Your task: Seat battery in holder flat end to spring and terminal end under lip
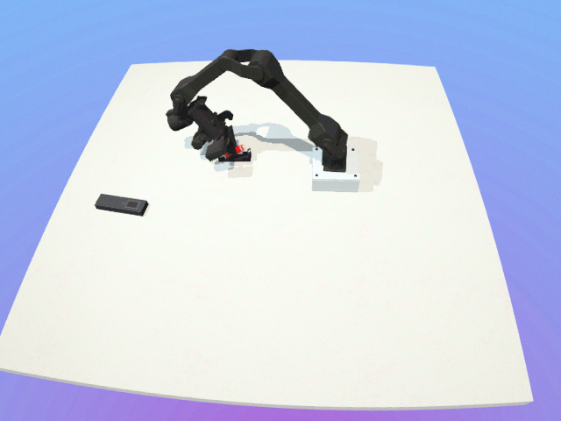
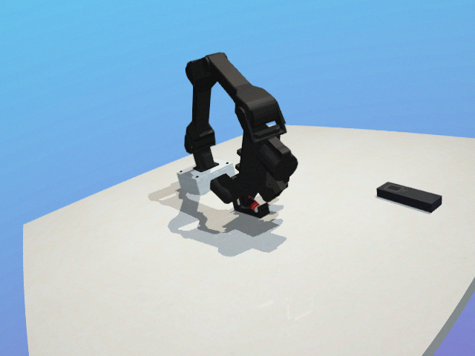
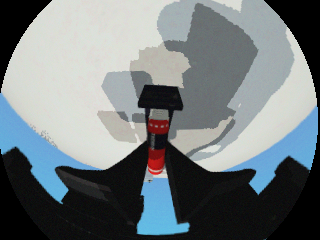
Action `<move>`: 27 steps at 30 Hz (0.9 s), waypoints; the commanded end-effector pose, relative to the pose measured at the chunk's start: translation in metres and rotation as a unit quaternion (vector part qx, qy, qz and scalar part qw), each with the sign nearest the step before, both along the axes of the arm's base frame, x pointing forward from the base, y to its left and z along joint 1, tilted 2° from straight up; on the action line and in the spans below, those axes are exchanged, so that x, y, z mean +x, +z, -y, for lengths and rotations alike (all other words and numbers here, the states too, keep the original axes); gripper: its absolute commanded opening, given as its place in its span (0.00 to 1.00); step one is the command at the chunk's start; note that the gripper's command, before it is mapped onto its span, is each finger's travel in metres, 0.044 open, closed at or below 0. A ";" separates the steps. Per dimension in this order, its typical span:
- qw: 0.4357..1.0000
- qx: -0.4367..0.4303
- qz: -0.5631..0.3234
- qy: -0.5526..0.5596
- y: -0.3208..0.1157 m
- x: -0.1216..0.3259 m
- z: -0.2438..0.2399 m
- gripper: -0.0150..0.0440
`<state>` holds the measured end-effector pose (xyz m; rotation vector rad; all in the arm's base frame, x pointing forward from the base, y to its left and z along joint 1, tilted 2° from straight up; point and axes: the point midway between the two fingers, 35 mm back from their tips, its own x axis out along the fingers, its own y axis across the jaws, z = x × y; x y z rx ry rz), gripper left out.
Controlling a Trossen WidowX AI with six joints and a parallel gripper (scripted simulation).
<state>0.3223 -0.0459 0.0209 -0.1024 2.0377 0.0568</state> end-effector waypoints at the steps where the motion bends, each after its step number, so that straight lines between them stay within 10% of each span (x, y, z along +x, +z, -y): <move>1: 1.000 0.000 0.001 -0.003 0.000 0.004 0.000 0.36; 27: 1.000 0.002 0.011 -0.004 -0.001 0.013 -0.001 0.36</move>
